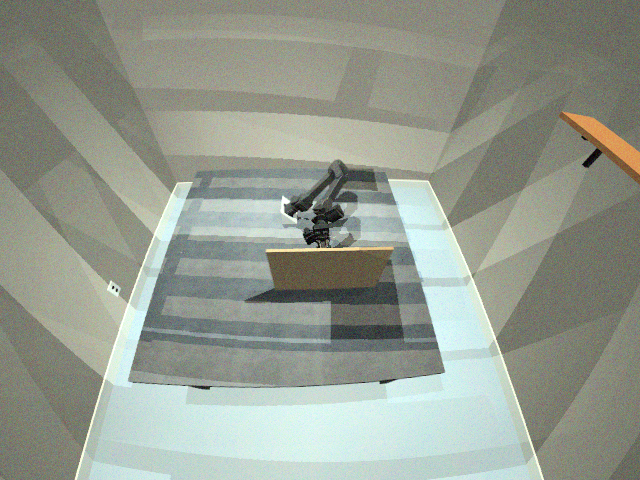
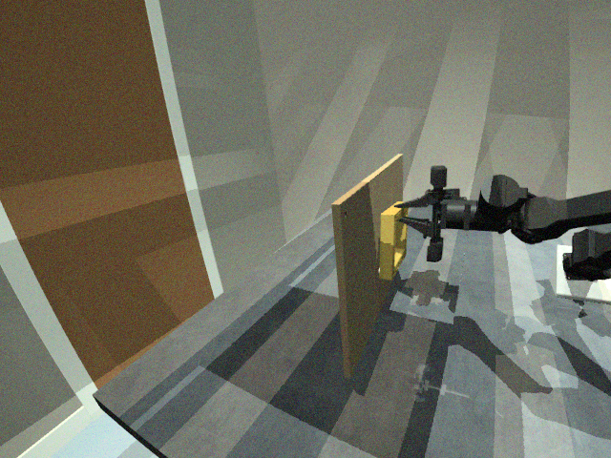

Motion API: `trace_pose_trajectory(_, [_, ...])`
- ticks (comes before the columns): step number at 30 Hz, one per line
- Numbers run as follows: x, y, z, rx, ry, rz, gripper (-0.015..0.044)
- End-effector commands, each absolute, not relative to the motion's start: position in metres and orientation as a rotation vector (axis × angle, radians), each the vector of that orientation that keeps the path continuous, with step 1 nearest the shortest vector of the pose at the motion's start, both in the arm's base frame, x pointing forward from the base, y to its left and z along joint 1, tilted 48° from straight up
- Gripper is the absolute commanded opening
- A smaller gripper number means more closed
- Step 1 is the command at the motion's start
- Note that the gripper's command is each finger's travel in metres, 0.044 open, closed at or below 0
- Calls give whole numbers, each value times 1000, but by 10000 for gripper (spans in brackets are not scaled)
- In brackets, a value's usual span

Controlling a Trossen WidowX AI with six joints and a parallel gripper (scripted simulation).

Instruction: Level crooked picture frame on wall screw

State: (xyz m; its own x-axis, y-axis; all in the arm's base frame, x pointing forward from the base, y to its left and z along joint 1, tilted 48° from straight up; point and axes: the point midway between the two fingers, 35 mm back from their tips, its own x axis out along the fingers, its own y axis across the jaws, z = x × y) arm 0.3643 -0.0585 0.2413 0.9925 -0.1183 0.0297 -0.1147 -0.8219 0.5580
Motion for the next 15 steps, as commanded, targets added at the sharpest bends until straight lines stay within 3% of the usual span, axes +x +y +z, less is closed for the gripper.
trace_pose_trajectory(1, [364, -63, 245, 2536, -178, -3, 0])
trace_pose_trajectory(15, [364, -64, 245, 2536, -178, -3, 0])
